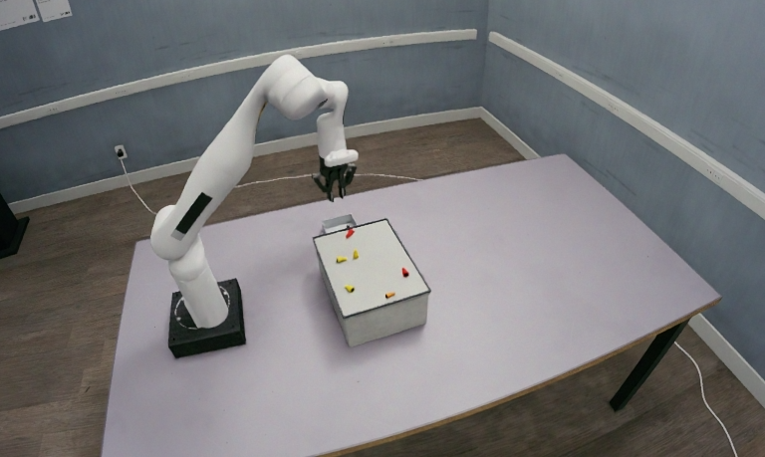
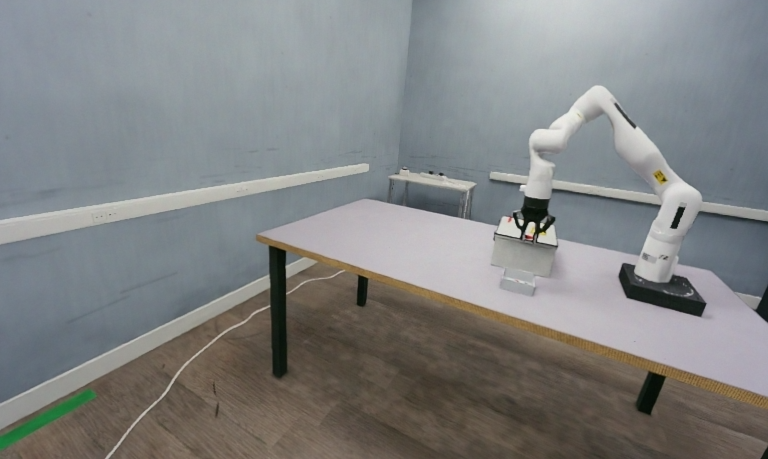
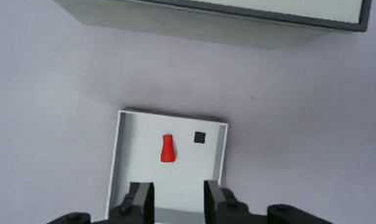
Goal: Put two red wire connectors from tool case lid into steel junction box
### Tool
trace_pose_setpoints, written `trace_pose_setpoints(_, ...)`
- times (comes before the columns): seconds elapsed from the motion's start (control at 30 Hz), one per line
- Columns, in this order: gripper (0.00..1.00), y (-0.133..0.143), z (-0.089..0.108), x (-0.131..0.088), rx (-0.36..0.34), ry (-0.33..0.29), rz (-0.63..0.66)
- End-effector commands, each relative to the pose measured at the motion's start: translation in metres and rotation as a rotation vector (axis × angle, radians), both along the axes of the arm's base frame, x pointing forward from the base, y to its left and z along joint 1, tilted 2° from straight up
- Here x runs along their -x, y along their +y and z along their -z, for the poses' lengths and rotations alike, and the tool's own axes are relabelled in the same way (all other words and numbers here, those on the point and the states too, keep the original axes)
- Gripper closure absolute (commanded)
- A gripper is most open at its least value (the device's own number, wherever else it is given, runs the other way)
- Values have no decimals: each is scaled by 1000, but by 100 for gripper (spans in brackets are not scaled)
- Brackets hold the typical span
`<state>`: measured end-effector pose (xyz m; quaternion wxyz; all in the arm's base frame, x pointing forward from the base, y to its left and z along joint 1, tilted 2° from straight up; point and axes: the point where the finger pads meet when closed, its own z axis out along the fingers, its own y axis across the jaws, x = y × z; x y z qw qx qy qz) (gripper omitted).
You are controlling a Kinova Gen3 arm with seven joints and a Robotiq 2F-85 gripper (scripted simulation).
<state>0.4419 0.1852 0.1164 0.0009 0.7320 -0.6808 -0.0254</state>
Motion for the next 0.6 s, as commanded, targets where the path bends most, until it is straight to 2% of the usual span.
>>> trace_pose_setpoints(0.0,63,-5,-28,-8,2,-20,12)
trace_pose_setpoints(0.2,63,-6,-44,-9,2,-20,12)
trace_pose_setpoints(0.57,63,-6,-44,-9,2,-20,12)
